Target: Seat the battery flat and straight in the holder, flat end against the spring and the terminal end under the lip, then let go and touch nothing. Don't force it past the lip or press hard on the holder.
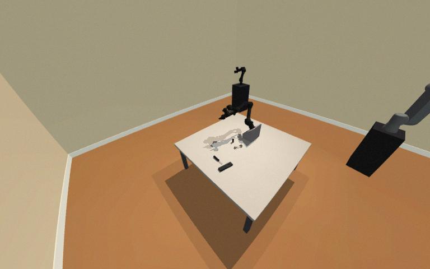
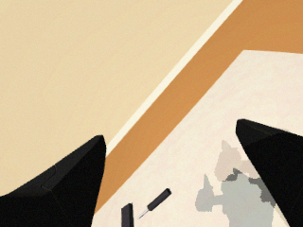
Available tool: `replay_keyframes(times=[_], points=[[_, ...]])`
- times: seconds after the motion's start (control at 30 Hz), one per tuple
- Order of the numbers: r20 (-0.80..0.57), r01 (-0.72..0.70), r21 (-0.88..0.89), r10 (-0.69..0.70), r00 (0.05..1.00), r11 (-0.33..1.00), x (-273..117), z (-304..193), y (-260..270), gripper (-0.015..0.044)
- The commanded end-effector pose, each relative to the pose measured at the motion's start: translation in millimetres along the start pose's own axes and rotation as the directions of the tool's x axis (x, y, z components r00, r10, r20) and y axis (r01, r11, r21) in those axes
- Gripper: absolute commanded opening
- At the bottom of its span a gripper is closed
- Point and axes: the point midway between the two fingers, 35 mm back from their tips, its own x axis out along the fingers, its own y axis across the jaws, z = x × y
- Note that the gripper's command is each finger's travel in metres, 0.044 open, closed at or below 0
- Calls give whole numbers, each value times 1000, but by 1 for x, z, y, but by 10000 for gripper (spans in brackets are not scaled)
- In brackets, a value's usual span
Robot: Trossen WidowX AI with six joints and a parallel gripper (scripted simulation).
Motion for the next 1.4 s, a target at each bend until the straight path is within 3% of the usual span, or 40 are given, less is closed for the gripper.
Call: replay_keyframes(times=[0.0,0.07,0.17,0.33,0.47,0.57,0.63,1.37], points=[[-20,4,-17,-4,1000,1000,2,-5,0,374],[-182,11,-160,-40,982,987,10,-41,0,321],[-468,-112,-435,-119,876,893,11,-110,1,242],[-741,-497,-626,-262,618,601,-17,-184,-2,111],[-829,-831,-498,-416,373,248,-51,-221,-10,6],[-802,-982,-177,-567,186,-72,-81,-235,-21,0],[-762,-980,14,-637,118,-199,-93,-236,-26,0],[-757,-977,36,-643,112,-212,-93,-240,-29,0]])
